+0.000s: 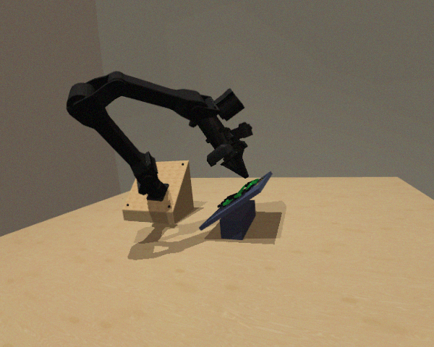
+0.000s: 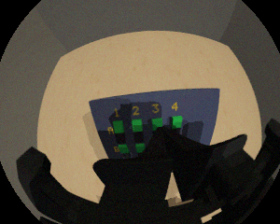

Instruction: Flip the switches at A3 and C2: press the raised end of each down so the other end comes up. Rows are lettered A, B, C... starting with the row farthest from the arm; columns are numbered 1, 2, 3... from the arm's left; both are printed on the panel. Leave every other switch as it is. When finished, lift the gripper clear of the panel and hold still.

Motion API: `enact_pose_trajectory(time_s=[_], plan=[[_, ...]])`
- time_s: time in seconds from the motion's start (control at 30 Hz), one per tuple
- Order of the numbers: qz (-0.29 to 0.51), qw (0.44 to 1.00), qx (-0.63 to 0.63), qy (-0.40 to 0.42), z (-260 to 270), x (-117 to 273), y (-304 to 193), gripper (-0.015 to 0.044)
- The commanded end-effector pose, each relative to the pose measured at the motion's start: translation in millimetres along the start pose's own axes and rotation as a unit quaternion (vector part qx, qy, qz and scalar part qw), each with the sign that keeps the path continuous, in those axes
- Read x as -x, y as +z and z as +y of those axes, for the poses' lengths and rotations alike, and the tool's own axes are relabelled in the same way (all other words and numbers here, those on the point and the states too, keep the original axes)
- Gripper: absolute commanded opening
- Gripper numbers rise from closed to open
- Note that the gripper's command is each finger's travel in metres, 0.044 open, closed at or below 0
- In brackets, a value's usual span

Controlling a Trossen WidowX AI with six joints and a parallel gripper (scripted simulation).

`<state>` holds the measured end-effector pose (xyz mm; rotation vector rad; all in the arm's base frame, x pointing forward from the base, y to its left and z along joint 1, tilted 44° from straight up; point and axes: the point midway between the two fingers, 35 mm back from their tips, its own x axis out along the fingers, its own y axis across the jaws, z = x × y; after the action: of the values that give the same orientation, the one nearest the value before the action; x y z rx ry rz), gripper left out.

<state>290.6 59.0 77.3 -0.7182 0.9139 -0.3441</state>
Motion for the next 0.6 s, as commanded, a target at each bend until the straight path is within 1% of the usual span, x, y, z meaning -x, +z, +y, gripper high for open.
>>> enact_pose_trajectory(time_s=[0.0, 0.2, 0.57], plan=[[0.002, 1.0, 0.003, 0.001, 1.0, -5.7, -1.4, 0.0], [0.002, 1.0, 0.003, 0.001, 1.0, -14.4, -1.2, 0.0], [0.002, 1.0, 0.003, 0.001, 1.0, -14.7, -1.2, 0.0]])
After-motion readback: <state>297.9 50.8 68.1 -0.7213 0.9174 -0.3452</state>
